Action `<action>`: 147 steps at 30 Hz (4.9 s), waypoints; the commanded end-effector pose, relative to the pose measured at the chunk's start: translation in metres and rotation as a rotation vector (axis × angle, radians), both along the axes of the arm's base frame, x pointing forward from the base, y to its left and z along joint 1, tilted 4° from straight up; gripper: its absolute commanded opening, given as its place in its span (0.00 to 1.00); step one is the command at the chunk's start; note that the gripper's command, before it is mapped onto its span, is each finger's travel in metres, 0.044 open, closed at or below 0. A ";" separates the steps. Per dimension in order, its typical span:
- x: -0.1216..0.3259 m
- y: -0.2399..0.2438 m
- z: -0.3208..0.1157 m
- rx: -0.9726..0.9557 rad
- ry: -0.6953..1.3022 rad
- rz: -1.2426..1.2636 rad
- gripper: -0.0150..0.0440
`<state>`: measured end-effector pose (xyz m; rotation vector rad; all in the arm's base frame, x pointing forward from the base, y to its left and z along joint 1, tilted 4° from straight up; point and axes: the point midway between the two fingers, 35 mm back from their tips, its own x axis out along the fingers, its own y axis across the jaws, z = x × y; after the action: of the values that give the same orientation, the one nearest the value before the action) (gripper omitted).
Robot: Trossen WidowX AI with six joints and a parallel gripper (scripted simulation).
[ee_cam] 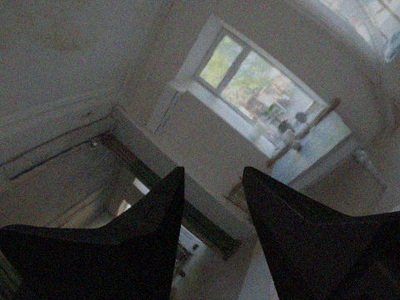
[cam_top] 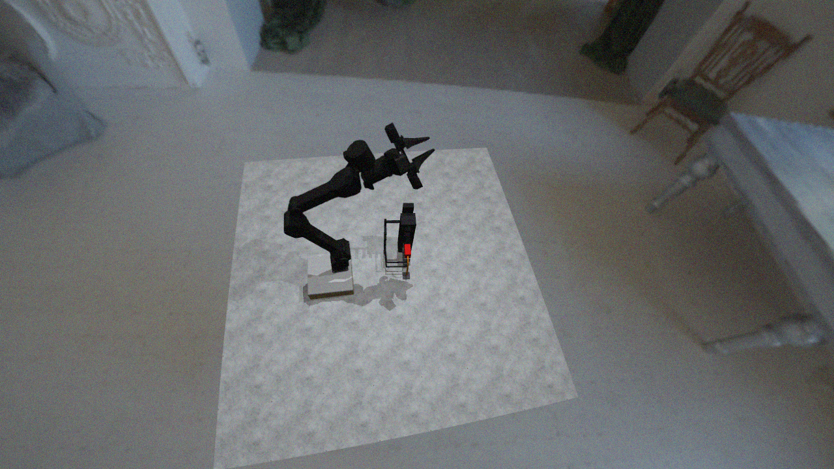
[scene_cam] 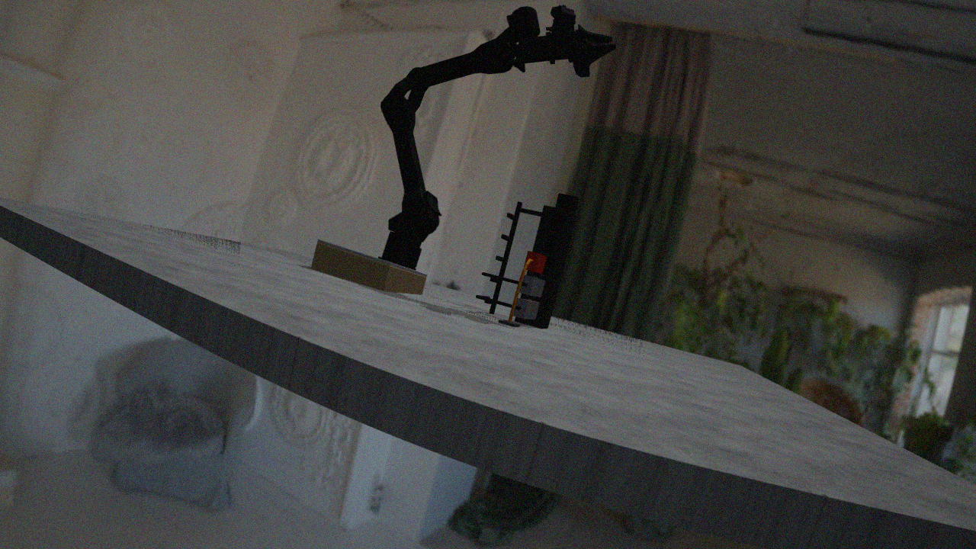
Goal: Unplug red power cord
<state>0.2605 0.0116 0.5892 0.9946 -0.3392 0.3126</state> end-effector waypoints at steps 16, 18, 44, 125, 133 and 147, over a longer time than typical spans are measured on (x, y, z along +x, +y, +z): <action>0.100 -0.066 -0.276 0.282 1.025 -0.202 0.53; 0.094 -0.073 -0.308 0.332 1.148 -0.235 0.53; 0.007 -0.083 -0.453 0.673 1.890 -0.479 0.53; 0.003 -0.103 -0.462 0.670 1.890 -0.479 0.30; 0.005 -0.092 -0.464 0.672 1.890 -0.480 0.65; -0.006 -0.152 -0.455 0.668 1.889 -0.486 1.00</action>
<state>0.2567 -0.1280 0.1304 1.3917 1.1089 -1.2674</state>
